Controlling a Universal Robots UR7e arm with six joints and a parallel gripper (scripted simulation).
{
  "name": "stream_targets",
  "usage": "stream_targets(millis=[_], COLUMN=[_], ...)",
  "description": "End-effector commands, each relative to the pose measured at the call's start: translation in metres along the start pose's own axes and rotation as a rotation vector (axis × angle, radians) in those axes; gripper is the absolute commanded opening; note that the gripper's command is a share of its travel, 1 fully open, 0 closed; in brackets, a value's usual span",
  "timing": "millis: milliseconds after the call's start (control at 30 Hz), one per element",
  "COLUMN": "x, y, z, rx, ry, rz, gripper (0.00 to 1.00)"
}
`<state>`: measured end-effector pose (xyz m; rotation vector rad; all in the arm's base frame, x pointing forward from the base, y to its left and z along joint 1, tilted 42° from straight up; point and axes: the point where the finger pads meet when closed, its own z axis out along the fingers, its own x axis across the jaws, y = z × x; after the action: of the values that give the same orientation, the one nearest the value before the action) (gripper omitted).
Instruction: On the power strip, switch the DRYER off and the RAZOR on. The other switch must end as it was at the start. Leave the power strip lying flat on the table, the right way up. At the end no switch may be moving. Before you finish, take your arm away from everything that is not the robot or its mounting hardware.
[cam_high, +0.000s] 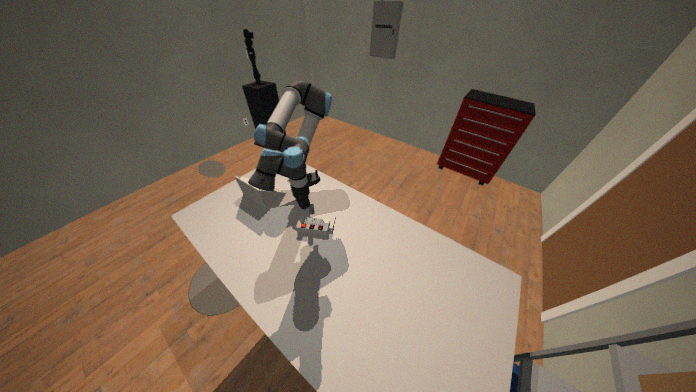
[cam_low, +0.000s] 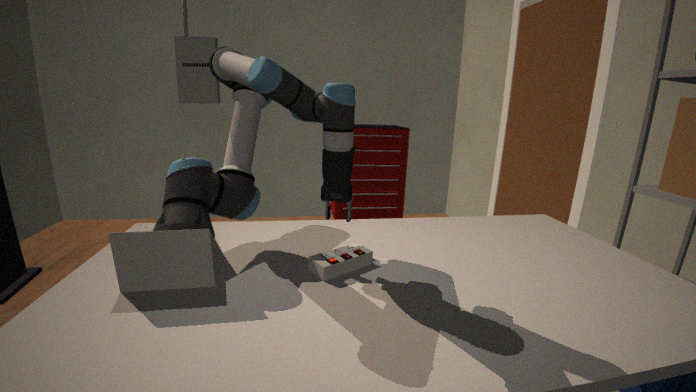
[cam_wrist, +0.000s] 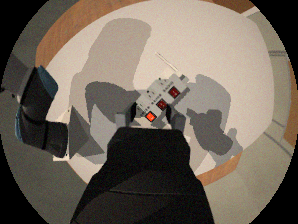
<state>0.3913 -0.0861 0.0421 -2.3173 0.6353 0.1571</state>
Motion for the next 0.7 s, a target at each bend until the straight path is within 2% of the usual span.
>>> stream_targets(millis=[0,333,667], x=[0.003,0.003,0.002], y=[0.015,0.046,0.053], z=[0.011,0.036,0.042], rx=[-0.009,-0.007,-0.006], ry=[0.008,0.01,0.01], rz=[0.191,0.592,0.693], gripper=[1.0,1.0,1.0])
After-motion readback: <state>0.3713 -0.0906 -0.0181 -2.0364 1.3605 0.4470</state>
